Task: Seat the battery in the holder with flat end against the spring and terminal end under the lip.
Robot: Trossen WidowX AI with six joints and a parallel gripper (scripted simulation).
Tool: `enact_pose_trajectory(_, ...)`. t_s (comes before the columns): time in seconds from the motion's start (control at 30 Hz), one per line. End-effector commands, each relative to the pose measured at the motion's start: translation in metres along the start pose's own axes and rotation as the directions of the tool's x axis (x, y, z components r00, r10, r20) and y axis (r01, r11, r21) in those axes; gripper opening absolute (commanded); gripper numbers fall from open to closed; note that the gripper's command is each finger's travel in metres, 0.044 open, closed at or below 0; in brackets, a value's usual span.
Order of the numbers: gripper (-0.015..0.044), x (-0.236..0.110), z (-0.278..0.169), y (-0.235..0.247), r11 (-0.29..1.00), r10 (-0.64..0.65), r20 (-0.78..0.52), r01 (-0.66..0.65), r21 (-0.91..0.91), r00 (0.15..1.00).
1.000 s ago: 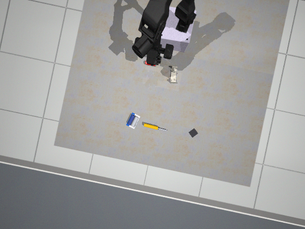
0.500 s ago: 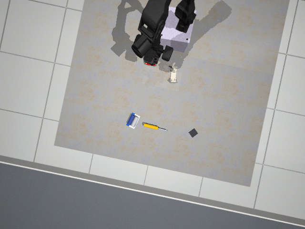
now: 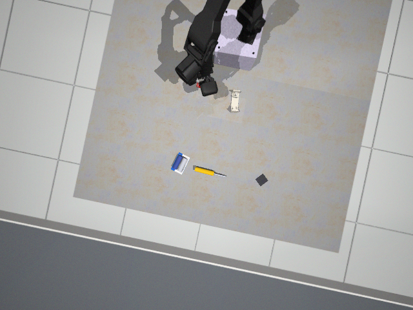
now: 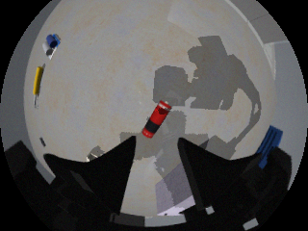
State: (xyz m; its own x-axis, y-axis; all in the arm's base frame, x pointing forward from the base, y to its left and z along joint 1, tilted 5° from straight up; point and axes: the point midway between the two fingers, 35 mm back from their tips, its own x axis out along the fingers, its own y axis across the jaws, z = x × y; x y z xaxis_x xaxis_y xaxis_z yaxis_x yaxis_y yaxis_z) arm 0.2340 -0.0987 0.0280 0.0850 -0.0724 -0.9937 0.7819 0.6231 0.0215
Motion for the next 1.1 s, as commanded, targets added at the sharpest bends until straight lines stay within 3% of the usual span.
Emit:
enact_pose_trajectory(0.0,0.0233,0.02,0.003,-0.003,0.901,0.005,-0.005,-0.003,0.434,1.0)
enact_pose_trajectory(0.43,0.0233,0.021,0.003,-0.003,0.901,0.005,-0.005,-0.002,0.434,1.0)
enact_pose_trajectory(1.07,0.0233,0.052,0.003,-0.003,0.901,0.004,-0.005,-0.002,0.435,1.0)
